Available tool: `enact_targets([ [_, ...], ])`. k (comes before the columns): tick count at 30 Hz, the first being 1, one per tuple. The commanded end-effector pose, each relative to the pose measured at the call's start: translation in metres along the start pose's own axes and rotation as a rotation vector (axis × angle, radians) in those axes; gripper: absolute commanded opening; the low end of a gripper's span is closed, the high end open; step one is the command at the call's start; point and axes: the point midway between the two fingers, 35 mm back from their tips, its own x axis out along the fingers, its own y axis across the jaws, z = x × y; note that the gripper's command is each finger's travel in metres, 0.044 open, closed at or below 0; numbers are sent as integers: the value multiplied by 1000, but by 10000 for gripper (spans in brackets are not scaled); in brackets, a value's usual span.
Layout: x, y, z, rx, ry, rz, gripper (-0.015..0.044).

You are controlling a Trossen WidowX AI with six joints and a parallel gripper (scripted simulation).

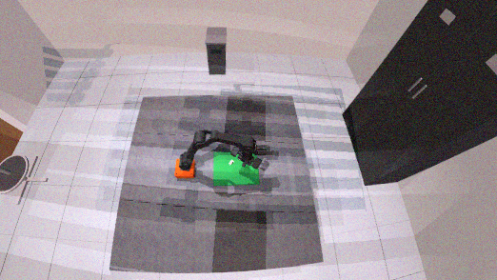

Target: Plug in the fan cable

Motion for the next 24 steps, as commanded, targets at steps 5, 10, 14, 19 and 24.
enact_targets([
  [5, 9, -7, 5, 38, -74, 3, 0],
  [10, 15, -10, 7, 55, -125, 5, 0],
  [14, 19, -13, 9, 69, -166, 6, 0],
  [19, 24, -16, 11, 84, -217, 8, 0],
  [24, 29, -19, 12, 99, -268, 9, 0],
])
